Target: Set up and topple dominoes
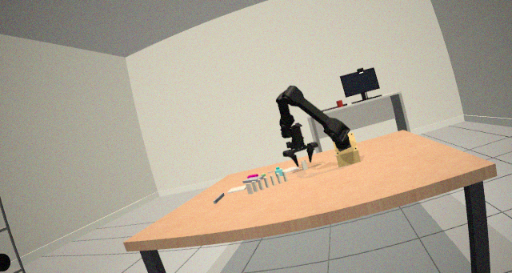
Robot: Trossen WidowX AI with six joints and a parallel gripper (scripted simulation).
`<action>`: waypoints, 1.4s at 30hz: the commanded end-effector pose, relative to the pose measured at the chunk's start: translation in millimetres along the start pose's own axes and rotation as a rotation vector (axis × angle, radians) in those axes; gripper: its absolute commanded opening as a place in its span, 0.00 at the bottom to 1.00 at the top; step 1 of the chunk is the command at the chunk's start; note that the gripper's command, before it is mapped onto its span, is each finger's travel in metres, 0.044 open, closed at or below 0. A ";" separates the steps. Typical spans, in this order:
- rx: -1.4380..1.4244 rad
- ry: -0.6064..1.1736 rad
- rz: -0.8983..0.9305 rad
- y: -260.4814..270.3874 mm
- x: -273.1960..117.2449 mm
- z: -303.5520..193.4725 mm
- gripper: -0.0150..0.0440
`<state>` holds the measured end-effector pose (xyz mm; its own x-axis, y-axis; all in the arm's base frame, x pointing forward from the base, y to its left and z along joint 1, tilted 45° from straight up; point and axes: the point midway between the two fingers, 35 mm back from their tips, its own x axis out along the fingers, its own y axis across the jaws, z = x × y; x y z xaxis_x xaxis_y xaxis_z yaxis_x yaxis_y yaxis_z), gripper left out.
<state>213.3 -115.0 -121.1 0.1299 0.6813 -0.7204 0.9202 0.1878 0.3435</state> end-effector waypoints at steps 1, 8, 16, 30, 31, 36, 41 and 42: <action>0.006 0.002 0.004 -0.1 1.7 0.0 0.69; 0.006 0.002 0.004 -0.1 1.7 0.0 0.44; 0.006 0.002 0.004 -0.1 1.7 0.0 0.44; 0.003 0.000 -0.003 -1.5 -134.5 0.6 0.44; 0.003 0.000 -0.003 -1.5 -134.5 0.6 0.44; -0.081 -0.003 -0.004 7.4 -135.8 -4.5 0.44; -0.710 -0.010 -0.009 67.9 -139.9 -50.1 0.44; -0.841 -0.009 -0.009 79.1 -139.7 -61.2 0.44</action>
<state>219.3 -185.5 0.9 0.1223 0.6783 -0.7245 0.7229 0.4393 0.5333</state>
